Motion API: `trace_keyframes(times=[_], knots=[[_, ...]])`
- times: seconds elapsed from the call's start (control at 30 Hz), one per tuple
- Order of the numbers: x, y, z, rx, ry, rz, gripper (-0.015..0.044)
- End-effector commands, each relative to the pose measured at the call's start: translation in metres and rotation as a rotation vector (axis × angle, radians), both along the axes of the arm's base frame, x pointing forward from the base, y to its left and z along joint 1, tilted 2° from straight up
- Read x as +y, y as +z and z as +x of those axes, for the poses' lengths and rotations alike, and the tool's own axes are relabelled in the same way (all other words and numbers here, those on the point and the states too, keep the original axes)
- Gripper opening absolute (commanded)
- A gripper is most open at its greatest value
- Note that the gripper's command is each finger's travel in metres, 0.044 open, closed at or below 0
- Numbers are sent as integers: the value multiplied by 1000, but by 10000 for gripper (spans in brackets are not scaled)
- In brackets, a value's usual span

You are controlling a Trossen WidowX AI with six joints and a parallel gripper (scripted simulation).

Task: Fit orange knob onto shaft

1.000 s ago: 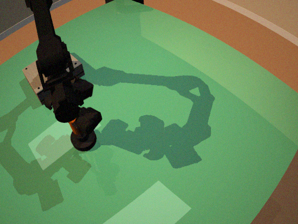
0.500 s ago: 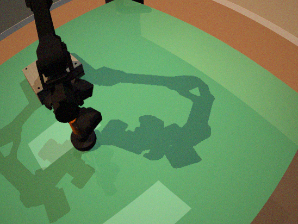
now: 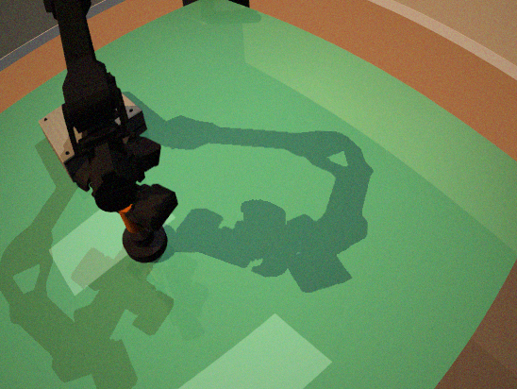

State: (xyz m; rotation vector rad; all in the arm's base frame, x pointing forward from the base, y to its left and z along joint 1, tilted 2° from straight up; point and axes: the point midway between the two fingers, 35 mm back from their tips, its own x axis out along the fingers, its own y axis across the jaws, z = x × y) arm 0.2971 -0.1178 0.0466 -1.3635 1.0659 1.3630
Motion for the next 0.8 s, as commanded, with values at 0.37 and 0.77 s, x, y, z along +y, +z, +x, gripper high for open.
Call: trace_keyframes(times=[0.37,0.77], knots=[[0,-3,0,-6,176,-3,0],[0,-4,0,-6,176,-3,0]])
